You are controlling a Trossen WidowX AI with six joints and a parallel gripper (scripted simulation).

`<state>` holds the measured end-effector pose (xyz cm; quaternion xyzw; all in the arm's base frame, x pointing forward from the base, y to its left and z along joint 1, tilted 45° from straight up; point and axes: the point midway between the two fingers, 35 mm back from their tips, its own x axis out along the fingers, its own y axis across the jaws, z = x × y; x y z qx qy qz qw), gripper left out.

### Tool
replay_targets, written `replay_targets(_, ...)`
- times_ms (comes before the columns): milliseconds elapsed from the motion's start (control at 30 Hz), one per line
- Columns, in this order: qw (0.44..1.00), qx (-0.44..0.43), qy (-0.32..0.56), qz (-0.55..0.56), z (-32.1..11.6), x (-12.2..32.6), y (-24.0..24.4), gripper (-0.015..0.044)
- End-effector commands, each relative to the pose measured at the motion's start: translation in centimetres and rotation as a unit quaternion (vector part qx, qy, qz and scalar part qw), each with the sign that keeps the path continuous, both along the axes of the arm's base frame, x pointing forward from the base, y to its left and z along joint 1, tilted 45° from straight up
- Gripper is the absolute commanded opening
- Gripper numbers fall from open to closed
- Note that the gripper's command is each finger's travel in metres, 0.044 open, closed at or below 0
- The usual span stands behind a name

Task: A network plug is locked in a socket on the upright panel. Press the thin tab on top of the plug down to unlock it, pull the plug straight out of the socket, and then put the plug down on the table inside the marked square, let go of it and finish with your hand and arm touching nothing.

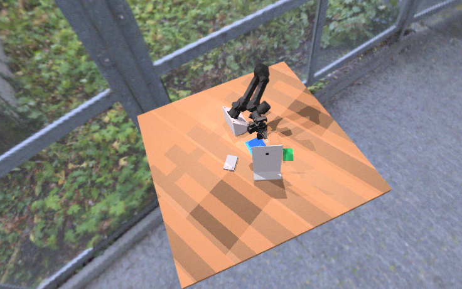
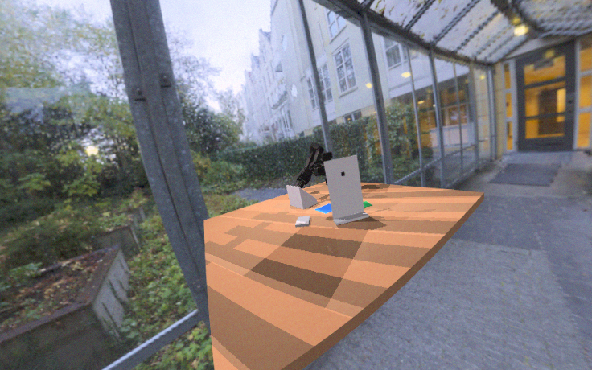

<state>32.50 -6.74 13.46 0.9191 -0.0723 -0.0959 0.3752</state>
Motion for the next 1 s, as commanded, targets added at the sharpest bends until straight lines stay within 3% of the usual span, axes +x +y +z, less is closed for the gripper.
replay_targets(0, 1.000, -0.002, -0.002, 0.002, 0.8, -0.2, -0.5, 0.0000)
replay_targets(667, 1.000, -0.002, -0.002, 0.001, 3.3, -2.1, -2.4, 0.0000)
replay_targets(967, 0.994, -0.058, 0.080, 0.046, 0.3, -1.6, -2.0, 0.0000)
